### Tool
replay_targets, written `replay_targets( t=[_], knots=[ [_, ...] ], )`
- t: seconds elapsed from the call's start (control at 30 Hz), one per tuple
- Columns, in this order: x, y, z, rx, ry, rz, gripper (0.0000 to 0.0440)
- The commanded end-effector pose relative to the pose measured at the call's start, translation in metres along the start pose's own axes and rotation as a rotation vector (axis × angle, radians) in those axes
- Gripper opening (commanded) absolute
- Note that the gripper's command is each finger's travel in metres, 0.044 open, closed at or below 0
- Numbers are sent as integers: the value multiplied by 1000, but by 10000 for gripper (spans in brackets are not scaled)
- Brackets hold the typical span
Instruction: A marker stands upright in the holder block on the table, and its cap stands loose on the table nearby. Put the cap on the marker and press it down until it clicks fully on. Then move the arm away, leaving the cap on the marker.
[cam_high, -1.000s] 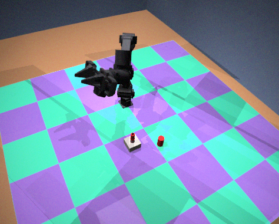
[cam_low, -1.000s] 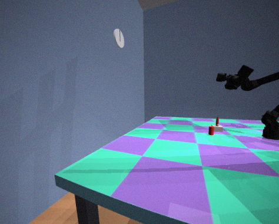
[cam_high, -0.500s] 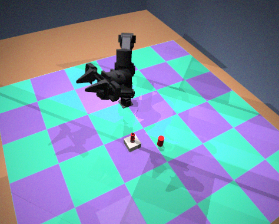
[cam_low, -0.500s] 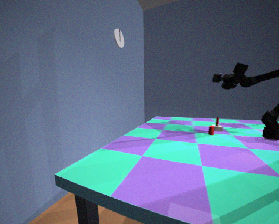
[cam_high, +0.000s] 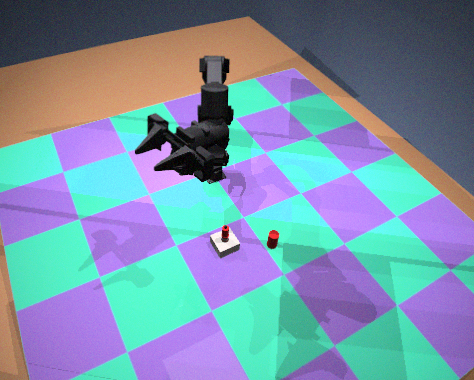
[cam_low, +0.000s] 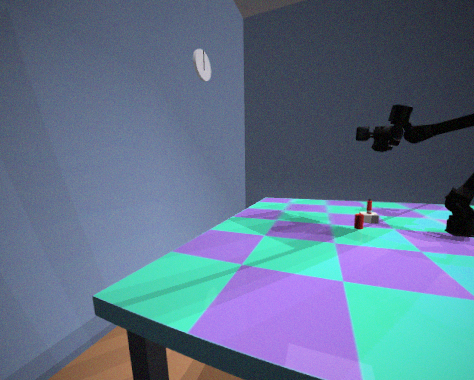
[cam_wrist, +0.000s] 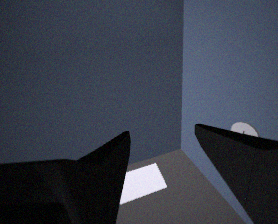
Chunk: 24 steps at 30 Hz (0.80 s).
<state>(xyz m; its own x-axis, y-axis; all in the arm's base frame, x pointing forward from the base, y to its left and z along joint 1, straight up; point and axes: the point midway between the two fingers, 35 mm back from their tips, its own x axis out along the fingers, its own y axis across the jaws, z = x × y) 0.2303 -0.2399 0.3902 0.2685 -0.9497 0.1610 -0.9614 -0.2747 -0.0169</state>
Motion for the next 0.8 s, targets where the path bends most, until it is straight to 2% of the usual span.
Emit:
replay_targets(
  t=[0.0,0.77],
  knots=[
    [1,-10,2,-4,-31,-28,295],
    [-3,-56,25,-58,-210,-150,321]
  ],
)
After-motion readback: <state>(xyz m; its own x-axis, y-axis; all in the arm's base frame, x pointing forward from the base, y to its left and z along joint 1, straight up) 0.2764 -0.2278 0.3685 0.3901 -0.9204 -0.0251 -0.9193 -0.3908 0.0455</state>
